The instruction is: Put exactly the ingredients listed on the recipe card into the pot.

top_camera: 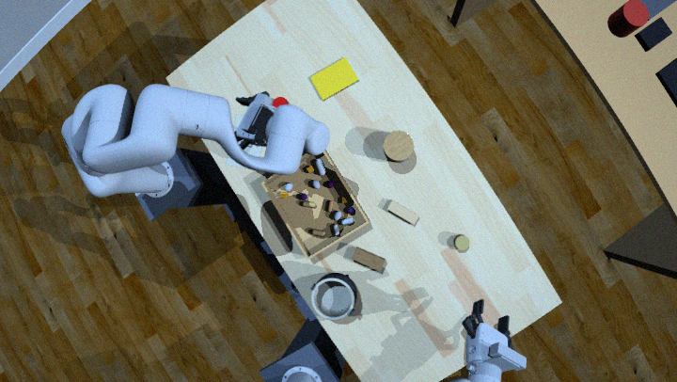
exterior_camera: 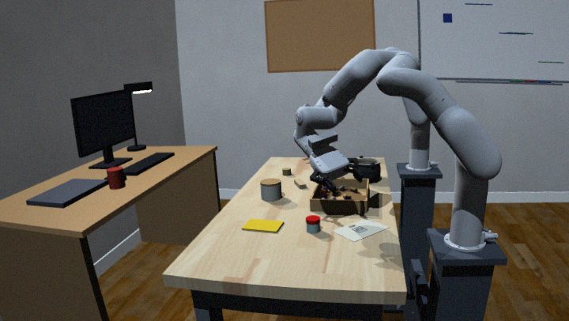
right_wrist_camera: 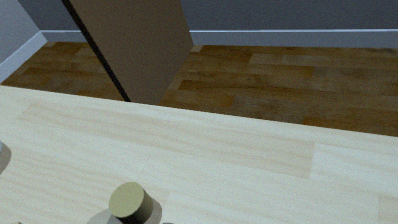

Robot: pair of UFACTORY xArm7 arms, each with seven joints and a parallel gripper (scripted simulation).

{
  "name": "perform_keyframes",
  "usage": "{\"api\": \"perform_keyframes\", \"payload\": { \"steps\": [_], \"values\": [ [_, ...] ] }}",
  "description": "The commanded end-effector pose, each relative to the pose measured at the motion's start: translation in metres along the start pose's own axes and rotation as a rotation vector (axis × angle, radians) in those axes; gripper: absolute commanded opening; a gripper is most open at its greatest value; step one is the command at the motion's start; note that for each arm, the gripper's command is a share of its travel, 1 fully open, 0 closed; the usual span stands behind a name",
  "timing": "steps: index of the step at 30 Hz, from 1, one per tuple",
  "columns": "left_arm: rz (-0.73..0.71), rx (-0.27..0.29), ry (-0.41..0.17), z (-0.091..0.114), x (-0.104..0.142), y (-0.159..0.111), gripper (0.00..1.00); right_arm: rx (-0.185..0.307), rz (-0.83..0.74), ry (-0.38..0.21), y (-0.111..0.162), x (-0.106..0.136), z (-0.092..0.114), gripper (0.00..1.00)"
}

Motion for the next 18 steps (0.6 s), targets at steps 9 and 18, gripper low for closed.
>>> {"api": "perform_keyframes", "payload": {
  "steps": [9,18],
  "values": [
    [-0.490,0.326,-0.207,0.055,0.004,-0.067,1.00,0.052,-0.135,-0.029,0.043,0.020,0.060,1.00],
    [-0.786,0.524,-0.325,0.081,0.004,-0.100,1.00,0.081,-0.205,-0.045,0.060,0.034,0.089,1.00]
  ]
}}
Point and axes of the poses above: on each arm, the point where the finger pads meet when closed, its own z axis back along the fingers, its own y axis across the jaws, x = y × z, the point moved 10 cm from there along z, back along the fingers, and after that the axes turned 13 degrees about z, right-handed, at the moved point
